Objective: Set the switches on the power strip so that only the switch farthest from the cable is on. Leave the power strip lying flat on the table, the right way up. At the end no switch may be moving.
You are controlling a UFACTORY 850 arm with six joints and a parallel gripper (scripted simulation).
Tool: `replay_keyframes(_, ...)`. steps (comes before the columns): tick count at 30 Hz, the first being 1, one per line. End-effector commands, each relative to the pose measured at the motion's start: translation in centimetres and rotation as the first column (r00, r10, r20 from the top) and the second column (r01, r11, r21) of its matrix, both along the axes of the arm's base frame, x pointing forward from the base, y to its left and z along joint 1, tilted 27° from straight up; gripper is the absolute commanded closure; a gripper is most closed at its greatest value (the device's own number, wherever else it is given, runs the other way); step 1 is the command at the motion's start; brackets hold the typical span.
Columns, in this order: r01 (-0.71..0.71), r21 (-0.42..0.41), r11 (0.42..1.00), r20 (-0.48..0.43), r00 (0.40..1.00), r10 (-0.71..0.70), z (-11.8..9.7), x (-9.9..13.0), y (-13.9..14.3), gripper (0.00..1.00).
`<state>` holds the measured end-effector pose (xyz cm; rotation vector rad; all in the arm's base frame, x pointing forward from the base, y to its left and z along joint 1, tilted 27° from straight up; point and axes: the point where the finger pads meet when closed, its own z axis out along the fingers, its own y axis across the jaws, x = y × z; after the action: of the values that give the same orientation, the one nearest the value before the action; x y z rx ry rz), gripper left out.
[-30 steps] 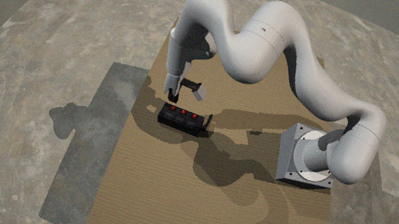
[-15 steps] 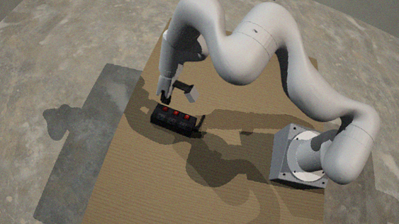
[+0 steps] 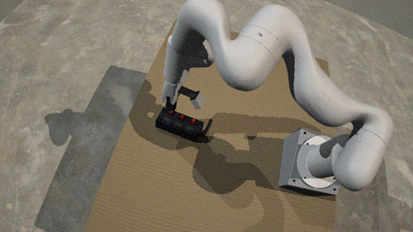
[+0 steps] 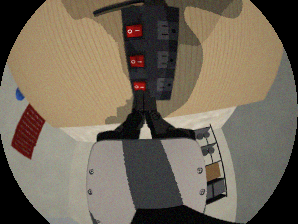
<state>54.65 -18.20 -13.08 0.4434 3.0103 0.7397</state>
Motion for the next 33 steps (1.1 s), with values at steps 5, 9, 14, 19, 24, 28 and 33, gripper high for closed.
replay_keyframes(5,0.0,-0.001,1.0,0.002,1.0,0.0,-0.6,0.2,0.3,1.0)
replay_keyframes(9,0.0,-0.001,1.0,0.002,1.0,0.0,-1.1,0.2,0.5,1.0)
replay_keyframes(14,0.0,-0.001,1.0,0.002,1.0,0.0,-1.5,0.2,0.7,1.0)
replay_keyframes(19,0.0,-0.001,1.0,0.002,1.0,0.0,-1.8,0.3,0.8,1.0)
replay_keyframes(24,0.0,-0.001,1.0,0.002,1.0,0.0,-1.9,0.3,0.9,1.0)
replay_keyframes(28,0.0,-0.001,1.0,0.002,1.0,0.0,-1.9,0.3,0.9,1.0)
replay_keyframes(33,0.0,-0.001,1.0,0.002,1.0,0.0,-2.0,0.3,0.9,1.0)
